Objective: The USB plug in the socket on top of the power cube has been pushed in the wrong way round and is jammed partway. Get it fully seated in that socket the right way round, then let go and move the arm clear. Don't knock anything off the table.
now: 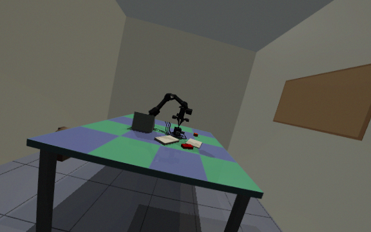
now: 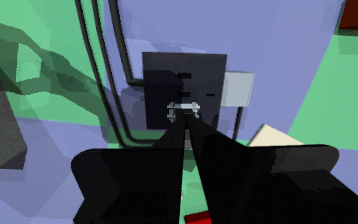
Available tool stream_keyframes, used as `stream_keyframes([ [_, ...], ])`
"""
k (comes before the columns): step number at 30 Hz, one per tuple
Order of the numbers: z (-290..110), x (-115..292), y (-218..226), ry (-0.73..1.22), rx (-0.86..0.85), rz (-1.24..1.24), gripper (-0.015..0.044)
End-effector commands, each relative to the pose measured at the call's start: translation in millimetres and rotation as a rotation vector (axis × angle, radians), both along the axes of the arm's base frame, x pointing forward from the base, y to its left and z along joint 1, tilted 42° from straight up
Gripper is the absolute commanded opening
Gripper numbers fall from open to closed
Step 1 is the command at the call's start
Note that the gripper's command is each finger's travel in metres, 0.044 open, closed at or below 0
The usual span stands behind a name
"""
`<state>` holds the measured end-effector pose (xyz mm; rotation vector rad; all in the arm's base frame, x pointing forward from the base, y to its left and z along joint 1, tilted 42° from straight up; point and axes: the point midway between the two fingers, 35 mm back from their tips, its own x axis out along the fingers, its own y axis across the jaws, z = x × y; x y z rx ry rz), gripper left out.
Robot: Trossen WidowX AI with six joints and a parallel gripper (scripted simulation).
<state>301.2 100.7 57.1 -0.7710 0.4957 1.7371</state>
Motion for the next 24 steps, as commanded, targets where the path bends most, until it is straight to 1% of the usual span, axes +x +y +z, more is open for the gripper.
stream_keyframes([
  [1,-0.9,-0.1,1.1,0.002,0.002,-0.001,0.0000],
  [24,-2.9,-0.6,2.9,0.002,0.002,-0.001,0.0000],
])
